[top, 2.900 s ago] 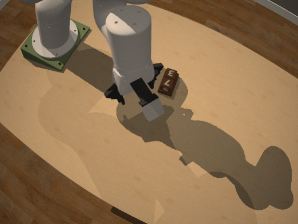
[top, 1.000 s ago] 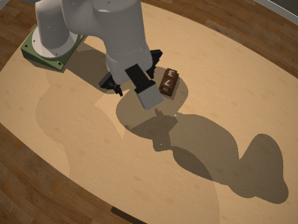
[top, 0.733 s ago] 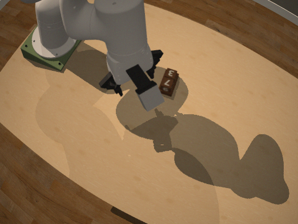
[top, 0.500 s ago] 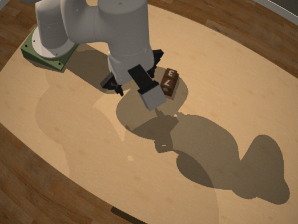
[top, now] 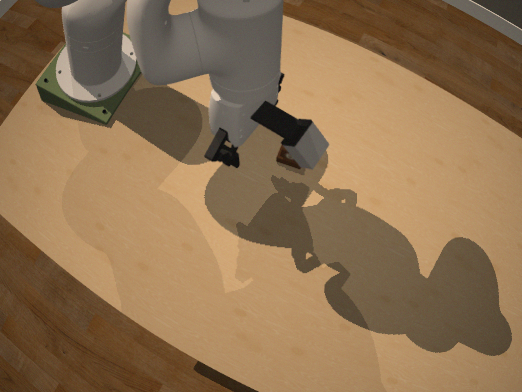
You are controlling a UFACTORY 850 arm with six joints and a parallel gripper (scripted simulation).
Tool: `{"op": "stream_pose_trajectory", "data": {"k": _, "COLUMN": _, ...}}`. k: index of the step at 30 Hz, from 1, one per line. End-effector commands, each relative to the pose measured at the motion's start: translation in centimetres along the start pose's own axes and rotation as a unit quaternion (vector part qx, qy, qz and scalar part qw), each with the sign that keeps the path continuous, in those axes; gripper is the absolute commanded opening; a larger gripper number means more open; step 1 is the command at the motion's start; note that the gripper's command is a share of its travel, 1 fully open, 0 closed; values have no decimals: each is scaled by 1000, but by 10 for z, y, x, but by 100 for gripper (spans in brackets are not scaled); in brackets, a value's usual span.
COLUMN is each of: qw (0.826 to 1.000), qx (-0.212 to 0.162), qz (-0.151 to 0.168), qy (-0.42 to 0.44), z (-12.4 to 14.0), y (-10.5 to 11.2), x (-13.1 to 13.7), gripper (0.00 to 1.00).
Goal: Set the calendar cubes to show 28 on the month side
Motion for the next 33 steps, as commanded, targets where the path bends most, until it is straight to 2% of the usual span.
{"op": "stream_pose_trajectory", "data": {"k": 1, "qw": 996, "qx": -6, "qz": 3, "qy": 87, "z": -7, "y": -1, "x": -8, "gripper": 100}}
{"op": "stream_pose_trajectory", "data": {"k": 8, "qw": 983, "qx": -8, "qz": 3, "qy": 184, "z": -13, "y": -2, "x": -17, "gripper": 100}}
{"op": "stream_pose_trajectory", "data": {"k": 11, "qw": 982, "qx": -8, "qz": 3, "qy": 190, "z": -13, "y": -2, "x": -17, "gripper": 100}}
{"op": "stream_pose_trajectory", "data": {"k": 12, "qw": 971, "qx": -9, "qz": 2, "qy": 237, "z": -16, "y": -3, "x": -22, "gripper": 100}}
{"op": "stream_pose_trajectory", "data": {"k": 21, "qw": 939, "qx": -9, "qz": 2, "qy": 342, "z": -23, "y": -4, "x": -32, "gripper": 100}}
{"op": "stream_pose_trajectory", "data": {"k": 26, "qw": 909, "qx": -9, "qz": 2, "qy": 417, "z": -28, "y": -5, "x": -40, "gripper": 100}}
{"op": "stream_pose_trajectory", "data": {"k": 28, "qw": 909, "qx": -9, "qz": 2, "qy": 417, "z": -28, "y": -5, "x": -40, "gripper": 100}}
{"op": "stream_pose_trajectory", "data": {"k": 29, "qw": 890, "qx": -9, "qz": 1, "qy": 455, "z": -30, "y": -5, "x": -45, "gripper": 100}}
{"op": "stream_pose_trajectory", "data": {"k": 33, "qw": 866, "qx": -9, "qz": 1, "qy": 500, "z": -33, "y": -6, "x": -50, "gripper": 100}}
Point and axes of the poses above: the point where the finger pads meet when closed, its own y axis back along the fingers, its own x axis across the jaws, z = x × y, the point moved 5 cm from there along y, back along the fingers, and after that the axes turned 13 degrees about y, right-handed, at the moved point
